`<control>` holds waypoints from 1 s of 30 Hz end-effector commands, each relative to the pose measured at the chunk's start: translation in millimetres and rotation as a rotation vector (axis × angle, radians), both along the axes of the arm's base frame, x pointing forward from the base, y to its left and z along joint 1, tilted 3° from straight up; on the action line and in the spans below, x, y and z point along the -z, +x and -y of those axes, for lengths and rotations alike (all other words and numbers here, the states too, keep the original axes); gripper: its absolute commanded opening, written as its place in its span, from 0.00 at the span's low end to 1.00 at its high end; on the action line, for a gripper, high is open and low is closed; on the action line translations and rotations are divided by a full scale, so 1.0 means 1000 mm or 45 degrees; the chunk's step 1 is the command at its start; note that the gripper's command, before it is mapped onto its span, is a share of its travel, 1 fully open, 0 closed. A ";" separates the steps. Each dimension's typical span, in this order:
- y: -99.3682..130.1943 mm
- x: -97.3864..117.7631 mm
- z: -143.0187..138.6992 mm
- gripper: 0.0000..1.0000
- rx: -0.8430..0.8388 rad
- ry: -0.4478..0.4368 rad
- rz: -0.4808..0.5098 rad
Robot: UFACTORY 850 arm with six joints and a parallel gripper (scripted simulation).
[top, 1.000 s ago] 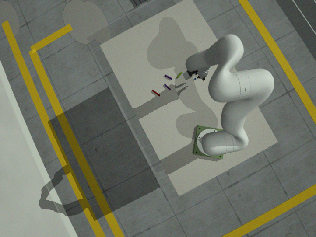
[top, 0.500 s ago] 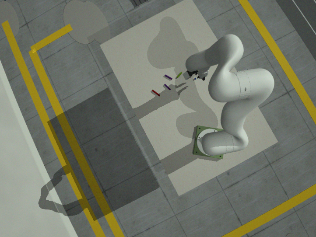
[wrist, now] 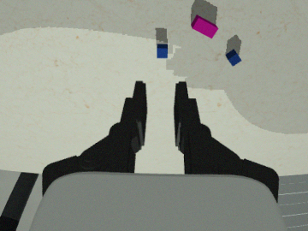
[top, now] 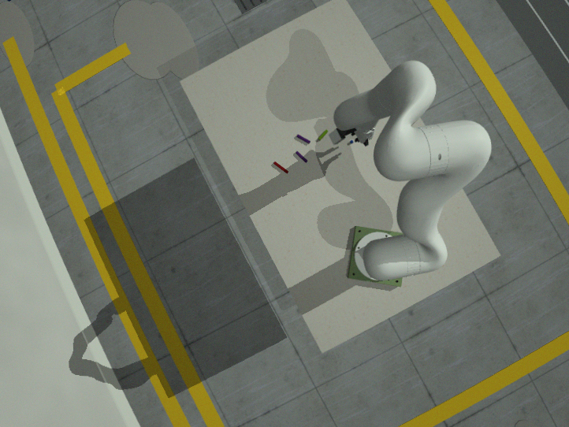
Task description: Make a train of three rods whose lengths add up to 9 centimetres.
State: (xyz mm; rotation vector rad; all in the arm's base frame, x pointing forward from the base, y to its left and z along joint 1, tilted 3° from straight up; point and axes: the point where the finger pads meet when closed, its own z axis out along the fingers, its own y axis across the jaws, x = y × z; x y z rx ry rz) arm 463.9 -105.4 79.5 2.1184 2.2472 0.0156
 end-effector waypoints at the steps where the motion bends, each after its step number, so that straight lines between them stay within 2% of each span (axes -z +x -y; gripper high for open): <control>1: 0.001 0.005 0.000 0.24 0.000 -0.001 0.002; 30: 0.003 0.038 0.001 0.24 0.000 -0.001 0.002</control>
